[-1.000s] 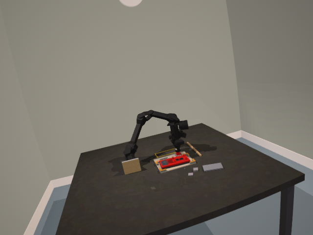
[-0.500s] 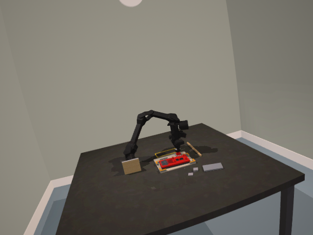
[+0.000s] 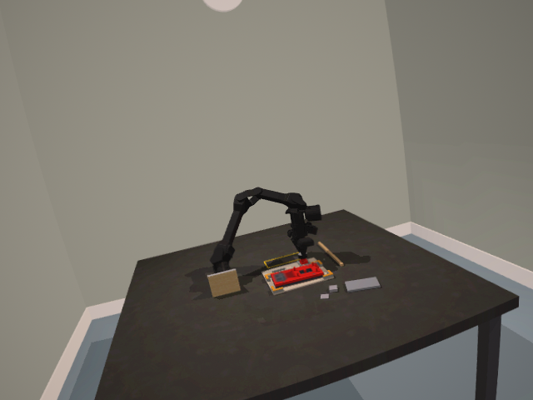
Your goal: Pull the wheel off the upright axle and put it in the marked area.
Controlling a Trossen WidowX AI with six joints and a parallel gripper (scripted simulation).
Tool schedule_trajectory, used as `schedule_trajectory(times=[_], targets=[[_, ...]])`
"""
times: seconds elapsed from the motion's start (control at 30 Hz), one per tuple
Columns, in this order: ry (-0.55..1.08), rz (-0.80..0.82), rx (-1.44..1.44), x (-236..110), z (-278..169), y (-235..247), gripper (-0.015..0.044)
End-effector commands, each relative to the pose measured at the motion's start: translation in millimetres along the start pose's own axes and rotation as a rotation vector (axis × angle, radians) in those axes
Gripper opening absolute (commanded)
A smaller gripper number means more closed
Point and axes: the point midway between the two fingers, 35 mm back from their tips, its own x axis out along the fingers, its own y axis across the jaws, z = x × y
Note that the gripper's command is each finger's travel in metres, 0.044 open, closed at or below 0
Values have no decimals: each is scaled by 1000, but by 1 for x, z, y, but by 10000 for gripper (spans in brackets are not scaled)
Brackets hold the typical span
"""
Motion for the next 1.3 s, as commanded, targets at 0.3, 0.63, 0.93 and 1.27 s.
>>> schedule_trajectory(times=[0.3, 0.63, 0.93, 1.27], targets=[[-15, -7, 9, -13, -1, -2, 0], [-16, -7, 9, -17, -1, -2, 0], [-16, -7, 9, -20, -1, -2, 0], [-17, -6, 9, -23, -1, -2, 0]])
